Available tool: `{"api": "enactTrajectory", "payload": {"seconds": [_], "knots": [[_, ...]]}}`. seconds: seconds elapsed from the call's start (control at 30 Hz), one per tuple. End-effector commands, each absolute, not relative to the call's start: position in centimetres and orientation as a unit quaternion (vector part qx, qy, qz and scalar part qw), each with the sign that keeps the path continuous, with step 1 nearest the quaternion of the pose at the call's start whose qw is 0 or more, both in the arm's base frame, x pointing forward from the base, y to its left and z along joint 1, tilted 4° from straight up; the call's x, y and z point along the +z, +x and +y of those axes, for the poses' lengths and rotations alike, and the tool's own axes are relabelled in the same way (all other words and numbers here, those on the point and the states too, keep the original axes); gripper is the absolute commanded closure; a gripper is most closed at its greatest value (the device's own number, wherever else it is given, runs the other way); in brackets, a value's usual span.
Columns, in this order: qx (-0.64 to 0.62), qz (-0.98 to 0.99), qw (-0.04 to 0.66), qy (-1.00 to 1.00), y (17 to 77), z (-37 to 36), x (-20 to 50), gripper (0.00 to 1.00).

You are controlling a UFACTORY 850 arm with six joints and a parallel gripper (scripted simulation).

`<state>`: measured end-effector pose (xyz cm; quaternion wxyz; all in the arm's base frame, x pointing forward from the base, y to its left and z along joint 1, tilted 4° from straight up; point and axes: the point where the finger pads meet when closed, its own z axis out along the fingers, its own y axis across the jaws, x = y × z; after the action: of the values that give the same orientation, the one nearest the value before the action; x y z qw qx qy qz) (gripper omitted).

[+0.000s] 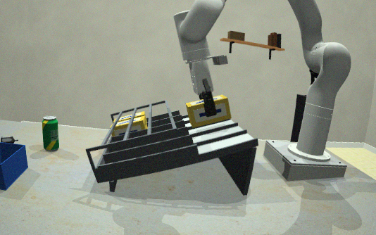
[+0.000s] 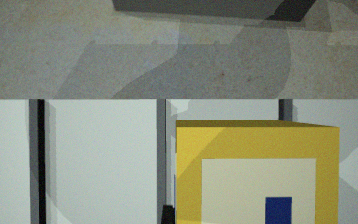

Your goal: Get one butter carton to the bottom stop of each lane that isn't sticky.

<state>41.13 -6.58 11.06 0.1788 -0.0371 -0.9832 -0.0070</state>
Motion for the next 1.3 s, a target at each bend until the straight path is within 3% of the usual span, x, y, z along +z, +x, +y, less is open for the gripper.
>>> {"api": "enactTrajectory", "payload": {"seconds": [0.0,1.27], "knots": [[-0.007,-0.983,0.178,-0.037,41.21,-6.59,11.1,1.0],[-0.007,-0.983,0.178,-0.037,41.01,-6.6,10.62,1.0]]}}
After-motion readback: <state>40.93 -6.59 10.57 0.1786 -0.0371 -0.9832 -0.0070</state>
